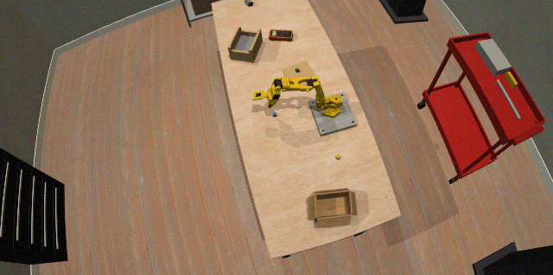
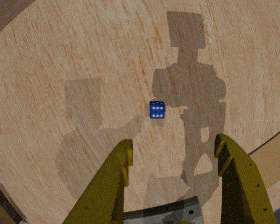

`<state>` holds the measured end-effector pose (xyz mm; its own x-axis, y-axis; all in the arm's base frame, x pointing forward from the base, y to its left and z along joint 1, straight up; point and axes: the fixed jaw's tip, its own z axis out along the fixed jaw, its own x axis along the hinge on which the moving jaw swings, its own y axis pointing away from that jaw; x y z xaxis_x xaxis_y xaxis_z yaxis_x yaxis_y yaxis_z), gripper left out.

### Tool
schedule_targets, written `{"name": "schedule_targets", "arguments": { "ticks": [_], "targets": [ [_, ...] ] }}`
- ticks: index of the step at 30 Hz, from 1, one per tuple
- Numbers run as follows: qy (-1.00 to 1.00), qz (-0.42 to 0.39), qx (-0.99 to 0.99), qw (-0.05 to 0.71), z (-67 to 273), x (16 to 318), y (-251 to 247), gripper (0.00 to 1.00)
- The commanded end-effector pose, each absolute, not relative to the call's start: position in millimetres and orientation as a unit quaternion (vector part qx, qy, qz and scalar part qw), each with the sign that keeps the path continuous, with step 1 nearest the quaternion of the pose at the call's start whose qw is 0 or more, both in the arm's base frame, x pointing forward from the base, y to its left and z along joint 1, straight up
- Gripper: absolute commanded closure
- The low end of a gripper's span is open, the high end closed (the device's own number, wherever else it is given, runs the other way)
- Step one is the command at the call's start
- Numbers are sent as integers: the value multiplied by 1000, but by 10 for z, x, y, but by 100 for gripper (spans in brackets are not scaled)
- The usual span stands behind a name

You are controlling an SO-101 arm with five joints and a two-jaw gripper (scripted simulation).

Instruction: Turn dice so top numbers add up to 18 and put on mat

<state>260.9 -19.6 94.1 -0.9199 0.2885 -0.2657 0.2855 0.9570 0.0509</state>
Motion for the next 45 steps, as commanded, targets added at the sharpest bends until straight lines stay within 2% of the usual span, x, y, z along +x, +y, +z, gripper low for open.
{"name": "schedule_targets", "arguments": {
  "ticks": [1, 6, 11, 45],
  "targets": [
    [985, 4, 149, 81, 702, 2568, -172, 75],
    [989, 1, 149, 18, 417, 2488, -164, 75],
    [989, -1, 149, -10, 295, 2441, -160, 75],
    [988, -1, 152, -14, 249, 2450, -125, 75]
  ]
}}
